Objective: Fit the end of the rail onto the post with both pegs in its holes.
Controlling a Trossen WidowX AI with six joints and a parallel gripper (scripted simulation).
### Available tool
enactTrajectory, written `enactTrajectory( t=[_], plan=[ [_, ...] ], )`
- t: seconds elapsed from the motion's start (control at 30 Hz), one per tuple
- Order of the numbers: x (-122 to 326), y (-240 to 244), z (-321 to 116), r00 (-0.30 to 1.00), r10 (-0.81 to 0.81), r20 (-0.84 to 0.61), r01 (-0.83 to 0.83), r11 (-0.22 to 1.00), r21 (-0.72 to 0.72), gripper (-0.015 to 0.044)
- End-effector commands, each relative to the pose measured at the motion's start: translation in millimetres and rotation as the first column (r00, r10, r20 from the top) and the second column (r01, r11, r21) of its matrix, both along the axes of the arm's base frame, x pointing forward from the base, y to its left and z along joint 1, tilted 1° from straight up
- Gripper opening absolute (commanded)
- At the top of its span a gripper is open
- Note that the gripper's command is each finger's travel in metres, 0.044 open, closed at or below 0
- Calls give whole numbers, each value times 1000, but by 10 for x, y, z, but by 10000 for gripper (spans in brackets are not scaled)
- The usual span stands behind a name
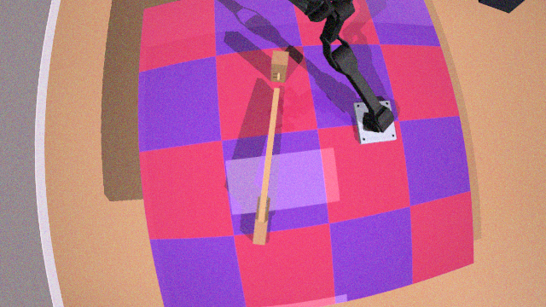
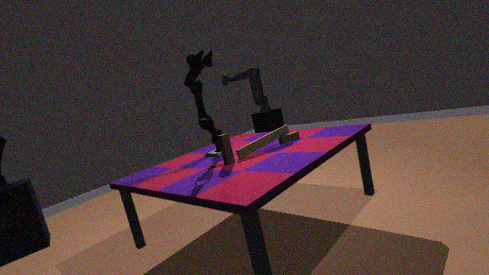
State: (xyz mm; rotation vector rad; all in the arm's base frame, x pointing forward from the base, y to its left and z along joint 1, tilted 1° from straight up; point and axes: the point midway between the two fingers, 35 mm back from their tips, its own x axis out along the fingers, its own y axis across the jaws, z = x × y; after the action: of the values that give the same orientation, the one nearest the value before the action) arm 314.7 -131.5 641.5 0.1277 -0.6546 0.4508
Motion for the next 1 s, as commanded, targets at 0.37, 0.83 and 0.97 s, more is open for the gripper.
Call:
enactTrajectory(
  t=[0.37, 0.83, 0.97],
  plan=[
    [-1450, 366, 621, 917, -200, 346, 260, 956, -137, 440],
    [-2446, 2061, 631, 712, -171, 681, 573, 702, -423, 440],
    [-2413, 2567, 446, 688, -115, 717, 627, 592, -507, 440]
  ],
)
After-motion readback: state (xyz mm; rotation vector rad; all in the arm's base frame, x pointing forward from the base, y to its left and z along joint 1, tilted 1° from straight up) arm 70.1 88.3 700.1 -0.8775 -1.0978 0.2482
